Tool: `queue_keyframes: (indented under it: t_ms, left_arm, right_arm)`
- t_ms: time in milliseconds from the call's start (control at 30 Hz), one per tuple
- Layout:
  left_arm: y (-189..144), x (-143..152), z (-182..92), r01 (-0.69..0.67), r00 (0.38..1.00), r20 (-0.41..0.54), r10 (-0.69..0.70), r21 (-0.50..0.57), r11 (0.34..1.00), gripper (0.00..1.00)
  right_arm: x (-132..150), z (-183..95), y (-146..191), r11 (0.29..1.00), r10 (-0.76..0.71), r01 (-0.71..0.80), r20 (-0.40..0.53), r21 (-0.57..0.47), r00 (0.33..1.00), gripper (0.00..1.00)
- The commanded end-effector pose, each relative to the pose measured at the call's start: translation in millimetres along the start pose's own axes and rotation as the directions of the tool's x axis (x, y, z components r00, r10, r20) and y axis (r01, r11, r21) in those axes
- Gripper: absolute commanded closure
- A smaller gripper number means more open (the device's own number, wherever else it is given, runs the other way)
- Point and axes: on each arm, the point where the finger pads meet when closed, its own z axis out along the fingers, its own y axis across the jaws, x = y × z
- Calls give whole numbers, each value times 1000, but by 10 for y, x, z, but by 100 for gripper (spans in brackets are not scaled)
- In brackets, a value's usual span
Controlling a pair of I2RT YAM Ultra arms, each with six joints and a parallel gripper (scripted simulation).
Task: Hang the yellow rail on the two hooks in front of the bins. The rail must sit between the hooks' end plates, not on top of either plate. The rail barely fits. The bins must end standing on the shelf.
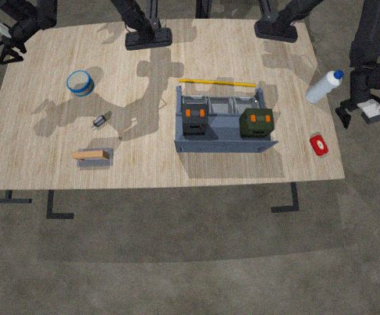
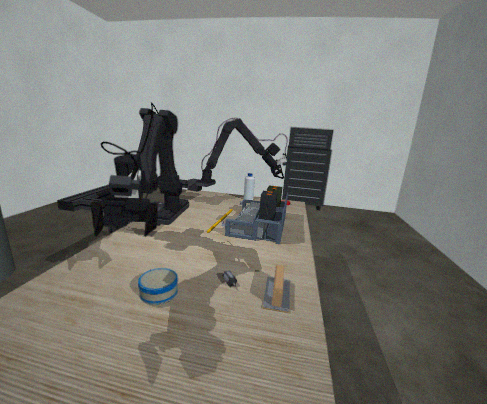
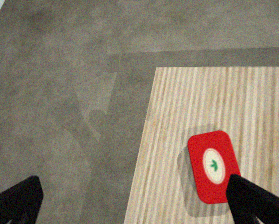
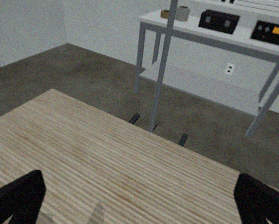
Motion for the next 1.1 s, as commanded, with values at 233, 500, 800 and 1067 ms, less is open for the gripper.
queue_keyframes:
  t_ms: [233,500,800,1067]
  left_arm:
    - [32,-92,-36,6,1000,22,-6,-8,1000,0]
    - [32,-92,-36,6,1000,22,-6,-8,1000,0]
    - [-178,25,-207,-70,998,12,69,46,996,0]
    - [-859,453,-826,-347,936,20,350,211,914,0]
  right_arm:
    - [-96,-9,-21,1000,-5,5,22,4,1000,0]
    - [-96,-9,-21,1000,-5,5,22,4,1000,0]
    - [-421,-167,-192,998,3,-5,39,63,999,0]
    - [-1075,-629,-496,982,17,-32,81,186,997,0]
